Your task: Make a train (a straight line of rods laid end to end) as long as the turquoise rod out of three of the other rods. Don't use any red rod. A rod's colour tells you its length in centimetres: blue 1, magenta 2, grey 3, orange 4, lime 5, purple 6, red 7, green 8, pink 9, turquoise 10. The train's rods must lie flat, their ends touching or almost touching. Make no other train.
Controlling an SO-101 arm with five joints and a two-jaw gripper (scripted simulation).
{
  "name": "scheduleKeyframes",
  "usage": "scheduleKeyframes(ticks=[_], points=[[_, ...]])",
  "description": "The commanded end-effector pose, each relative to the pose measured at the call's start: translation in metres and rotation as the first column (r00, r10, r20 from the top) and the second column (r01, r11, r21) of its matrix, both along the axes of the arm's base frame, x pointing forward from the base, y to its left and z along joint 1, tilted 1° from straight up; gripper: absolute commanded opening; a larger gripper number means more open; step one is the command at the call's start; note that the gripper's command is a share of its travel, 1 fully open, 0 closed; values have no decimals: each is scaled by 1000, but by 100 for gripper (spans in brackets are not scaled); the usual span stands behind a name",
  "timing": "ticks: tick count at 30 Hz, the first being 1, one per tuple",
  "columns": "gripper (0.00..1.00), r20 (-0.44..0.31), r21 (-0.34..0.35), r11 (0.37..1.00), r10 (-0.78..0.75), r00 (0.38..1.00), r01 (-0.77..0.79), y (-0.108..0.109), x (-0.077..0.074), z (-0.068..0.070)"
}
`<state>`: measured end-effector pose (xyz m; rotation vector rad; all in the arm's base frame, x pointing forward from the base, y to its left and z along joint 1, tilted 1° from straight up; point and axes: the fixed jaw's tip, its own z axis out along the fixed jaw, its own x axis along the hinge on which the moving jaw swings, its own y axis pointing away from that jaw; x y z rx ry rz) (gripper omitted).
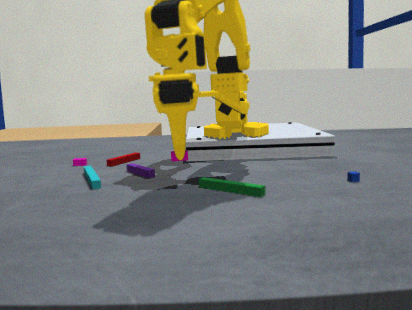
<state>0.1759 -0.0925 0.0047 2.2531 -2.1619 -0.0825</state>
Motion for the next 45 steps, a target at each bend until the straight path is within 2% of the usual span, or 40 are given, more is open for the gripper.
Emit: scheduleKeyframes(ticks=[1,13,34,35,45], points=[[0,18,-14,992,-128,992,129,15,-6,0],[0,17,-24,940,-340,940,340,38,-20,-4],[0,17,-25,937,-349,937,349,39,-21,-5],[0,53,-23,929,-369,928,370,39,-17,1],[0,53,-23,929,-369,928,370,39,-17,1]])
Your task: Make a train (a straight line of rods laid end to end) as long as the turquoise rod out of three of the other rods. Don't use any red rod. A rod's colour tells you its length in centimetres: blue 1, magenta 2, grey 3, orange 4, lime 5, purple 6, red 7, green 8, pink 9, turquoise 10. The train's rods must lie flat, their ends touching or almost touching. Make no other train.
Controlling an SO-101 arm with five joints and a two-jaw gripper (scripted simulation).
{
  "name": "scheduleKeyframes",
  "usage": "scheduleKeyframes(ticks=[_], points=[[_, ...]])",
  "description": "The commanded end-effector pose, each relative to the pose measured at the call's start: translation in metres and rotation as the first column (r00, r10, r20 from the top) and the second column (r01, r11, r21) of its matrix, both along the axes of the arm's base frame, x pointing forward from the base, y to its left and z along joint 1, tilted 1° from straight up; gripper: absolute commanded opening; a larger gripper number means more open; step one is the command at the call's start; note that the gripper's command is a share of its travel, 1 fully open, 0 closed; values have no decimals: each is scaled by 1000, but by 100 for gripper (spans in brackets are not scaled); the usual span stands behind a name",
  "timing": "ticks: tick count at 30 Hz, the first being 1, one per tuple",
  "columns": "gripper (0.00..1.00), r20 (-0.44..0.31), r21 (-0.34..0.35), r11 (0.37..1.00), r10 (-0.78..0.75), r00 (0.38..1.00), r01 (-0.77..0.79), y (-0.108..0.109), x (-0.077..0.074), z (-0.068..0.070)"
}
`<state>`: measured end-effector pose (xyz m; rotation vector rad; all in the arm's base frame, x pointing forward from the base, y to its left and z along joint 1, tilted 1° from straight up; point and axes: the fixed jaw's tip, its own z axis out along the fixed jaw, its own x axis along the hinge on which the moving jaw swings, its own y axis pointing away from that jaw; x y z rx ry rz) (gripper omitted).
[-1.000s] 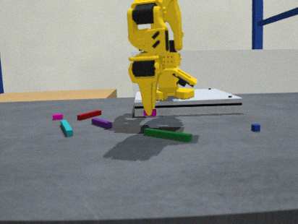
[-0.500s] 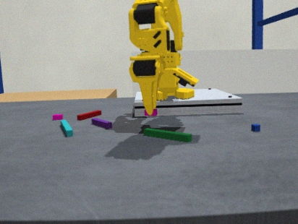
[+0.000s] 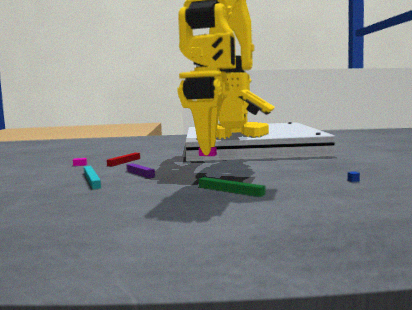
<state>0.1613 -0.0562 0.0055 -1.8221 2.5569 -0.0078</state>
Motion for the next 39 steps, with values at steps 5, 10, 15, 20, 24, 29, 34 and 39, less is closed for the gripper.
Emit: scheduleKeyframes(ticks=[5,10,15,20,24,29,34,39], points=[[0,-2,2,1000,-5,1000,5,2,-2,0],[0,-2,2,1000,-5,1000,5,2,-2,0],[0,-2,2,1000,-5,1000,5,2,-2,-2],[0,-2,2,1000,-5,1000,5,2,-2,-6],[0,-2,2,1000,-5,1000,5,2,-2,-11],[0,-2,2,1000,-5,1000,5,2,-2,-15],[0,-2,2,1000,-5,1000,5,2,-2,-19],[0,-2,2,1000,-5,1000,5,2,-2,-20]])
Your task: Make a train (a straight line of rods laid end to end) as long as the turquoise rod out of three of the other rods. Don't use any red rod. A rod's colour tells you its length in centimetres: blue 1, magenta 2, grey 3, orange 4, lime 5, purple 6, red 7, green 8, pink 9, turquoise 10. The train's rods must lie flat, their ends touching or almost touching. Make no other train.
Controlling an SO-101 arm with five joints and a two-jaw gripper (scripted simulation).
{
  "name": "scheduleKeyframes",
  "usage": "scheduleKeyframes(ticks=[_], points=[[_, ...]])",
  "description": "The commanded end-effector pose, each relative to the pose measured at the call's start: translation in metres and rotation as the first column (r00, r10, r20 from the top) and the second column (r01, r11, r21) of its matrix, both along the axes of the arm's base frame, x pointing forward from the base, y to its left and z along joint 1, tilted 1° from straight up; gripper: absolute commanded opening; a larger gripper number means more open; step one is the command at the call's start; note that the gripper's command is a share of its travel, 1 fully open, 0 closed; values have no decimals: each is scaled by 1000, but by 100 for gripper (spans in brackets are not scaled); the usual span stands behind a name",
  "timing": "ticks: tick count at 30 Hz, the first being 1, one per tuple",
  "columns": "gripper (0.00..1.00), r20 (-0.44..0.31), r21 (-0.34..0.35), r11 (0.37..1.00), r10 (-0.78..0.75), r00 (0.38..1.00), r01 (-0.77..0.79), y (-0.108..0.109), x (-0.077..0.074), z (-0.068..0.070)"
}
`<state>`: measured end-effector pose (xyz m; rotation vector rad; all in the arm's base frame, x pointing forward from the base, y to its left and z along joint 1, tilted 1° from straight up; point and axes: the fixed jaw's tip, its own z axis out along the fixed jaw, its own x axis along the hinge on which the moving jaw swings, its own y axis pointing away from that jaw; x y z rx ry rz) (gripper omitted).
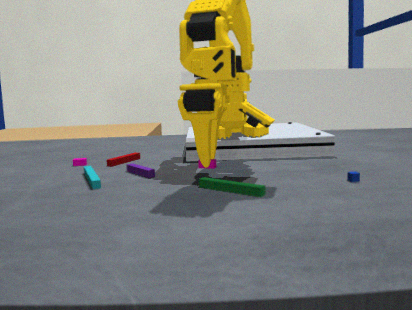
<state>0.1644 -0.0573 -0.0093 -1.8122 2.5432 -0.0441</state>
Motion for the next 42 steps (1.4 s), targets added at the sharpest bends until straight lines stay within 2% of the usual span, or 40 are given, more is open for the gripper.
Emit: scheduleKeyframes(ticks=[1,18,19,42], points=[[0,-29,11,1000,-5,1000,5,3,-5,-5],[0,-29,11,1000,-5,1000,5,3,-5,-5],[0,-61,22,1000,-4,998,6,4,-10,-10],[0,-61,22,1000,-4,998,6,4,-10,-10]])
